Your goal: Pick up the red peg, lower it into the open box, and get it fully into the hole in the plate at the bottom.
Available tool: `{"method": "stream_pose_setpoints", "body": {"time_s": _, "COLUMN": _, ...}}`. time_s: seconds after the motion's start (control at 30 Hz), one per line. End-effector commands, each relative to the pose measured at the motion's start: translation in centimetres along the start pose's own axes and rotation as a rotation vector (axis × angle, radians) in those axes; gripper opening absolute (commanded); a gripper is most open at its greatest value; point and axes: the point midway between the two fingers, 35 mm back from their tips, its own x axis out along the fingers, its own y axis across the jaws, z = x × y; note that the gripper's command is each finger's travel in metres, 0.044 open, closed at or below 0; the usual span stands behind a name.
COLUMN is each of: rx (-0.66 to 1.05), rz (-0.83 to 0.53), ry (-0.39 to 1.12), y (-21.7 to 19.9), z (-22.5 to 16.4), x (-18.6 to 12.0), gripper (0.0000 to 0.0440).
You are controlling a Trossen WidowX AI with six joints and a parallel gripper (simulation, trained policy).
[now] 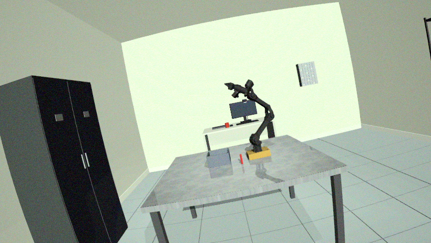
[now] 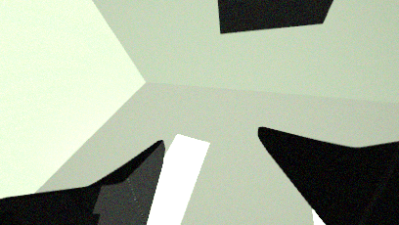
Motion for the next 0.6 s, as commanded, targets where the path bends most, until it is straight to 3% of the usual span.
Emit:
{"method": "stream_pose_setpoints", "body": {"time_s": 0.0, "rx": -0.092, "rz": -0.058, "ry": -0.038, "y": -1.9, "z": 1.6, "x": 0.4, "gripper": 0.044}}
{"method": "stream_pose_setpoints", "body": {"time_s": 0.57, "rx": -0.547, "rz": -0.394, "ry": -0.209, "y": -9.8, "z": 10.6, "x": -0.2, "gripper": 0.044}}
